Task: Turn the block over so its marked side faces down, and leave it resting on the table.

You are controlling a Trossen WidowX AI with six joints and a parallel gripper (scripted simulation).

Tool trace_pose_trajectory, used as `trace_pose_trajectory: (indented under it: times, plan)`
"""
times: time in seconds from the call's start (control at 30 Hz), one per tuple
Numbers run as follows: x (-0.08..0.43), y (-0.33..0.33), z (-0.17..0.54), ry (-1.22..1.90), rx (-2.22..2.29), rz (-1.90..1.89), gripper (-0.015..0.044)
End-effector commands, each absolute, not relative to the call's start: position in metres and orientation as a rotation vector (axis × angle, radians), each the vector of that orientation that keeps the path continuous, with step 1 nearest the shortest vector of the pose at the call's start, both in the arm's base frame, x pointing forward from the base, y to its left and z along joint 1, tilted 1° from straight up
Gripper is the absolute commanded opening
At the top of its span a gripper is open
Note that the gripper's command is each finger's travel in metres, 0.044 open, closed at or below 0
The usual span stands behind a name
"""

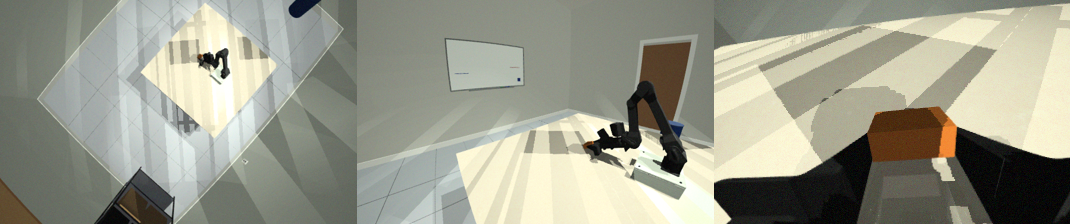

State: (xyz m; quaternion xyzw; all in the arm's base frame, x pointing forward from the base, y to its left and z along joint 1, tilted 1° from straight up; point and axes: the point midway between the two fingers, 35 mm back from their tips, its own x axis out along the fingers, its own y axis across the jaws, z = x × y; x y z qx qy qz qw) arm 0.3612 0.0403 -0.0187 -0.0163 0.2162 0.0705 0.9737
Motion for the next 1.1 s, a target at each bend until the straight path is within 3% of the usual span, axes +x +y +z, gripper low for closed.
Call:
trace_pose_trajectory:
  times: [0.0, 0.67, 1.07]
  plan:
    - [0.3494, 0.0397, -0.0209, 0.4, -0.026, 0.146, 0.0]
    - [0.3469, 0.0395, -0.0193, 0.381, -0.025, 0.147, 0.0]
    - [0.3469, 0.0395, -0.0193, 0.381, -0.025, 0.147, 0.0315]
